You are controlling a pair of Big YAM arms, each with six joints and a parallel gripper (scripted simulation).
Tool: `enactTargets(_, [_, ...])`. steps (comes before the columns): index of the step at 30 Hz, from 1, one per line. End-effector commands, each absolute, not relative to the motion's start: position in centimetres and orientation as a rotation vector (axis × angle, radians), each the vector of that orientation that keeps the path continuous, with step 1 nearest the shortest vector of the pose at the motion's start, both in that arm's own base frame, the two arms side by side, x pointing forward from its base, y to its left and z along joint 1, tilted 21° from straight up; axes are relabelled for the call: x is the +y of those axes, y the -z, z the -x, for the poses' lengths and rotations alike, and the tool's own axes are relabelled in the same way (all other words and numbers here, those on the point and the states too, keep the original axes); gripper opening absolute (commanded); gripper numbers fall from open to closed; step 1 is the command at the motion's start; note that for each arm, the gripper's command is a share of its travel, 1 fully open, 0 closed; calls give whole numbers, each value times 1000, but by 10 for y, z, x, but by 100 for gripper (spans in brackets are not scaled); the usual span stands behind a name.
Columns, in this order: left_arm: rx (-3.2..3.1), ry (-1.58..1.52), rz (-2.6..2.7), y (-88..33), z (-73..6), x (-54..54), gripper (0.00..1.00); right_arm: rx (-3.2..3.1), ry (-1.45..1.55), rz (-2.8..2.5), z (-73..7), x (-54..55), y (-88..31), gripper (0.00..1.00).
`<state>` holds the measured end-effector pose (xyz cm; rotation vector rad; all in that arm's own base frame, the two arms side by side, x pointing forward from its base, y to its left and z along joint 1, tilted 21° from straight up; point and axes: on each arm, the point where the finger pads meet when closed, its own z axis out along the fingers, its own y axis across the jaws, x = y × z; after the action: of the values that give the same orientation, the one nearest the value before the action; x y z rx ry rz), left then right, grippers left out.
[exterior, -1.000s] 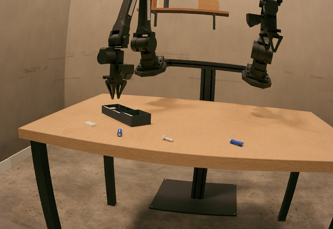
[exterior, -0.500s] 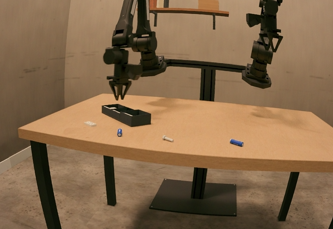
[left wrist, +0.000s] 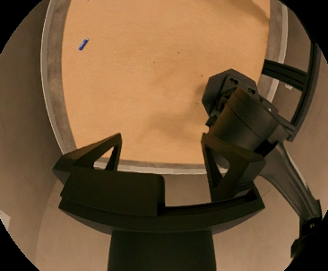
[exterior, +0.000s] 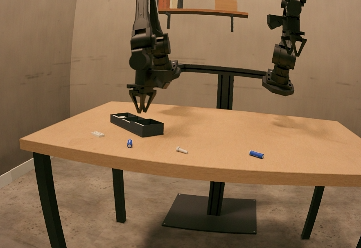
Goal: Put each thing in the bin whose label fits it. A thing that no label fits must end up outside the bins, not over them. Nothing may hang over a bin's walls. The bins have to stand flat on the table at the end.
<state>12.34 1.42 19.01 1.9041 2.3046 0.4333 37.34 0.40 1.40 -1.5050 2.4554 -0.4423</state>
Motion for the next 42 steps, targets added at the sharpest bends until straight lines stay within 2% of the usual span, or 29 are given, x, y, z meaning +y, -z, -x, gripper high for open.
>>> enactTargets(1, [2254, -480, -1858, -223, -129, 14, 100, 2470, 431, 1464, -401, 29, -23, 29])
enactTargets(28, [2254, -480, -1858, -223, -129, 14, 100, 2460, 429, 1460, -546, 180, -65, 29])
enactTargets(42, [2254, -480, -1858, -223, -129, 14, 100, 2455, 430, 1450, -553, 180, -73, 29])
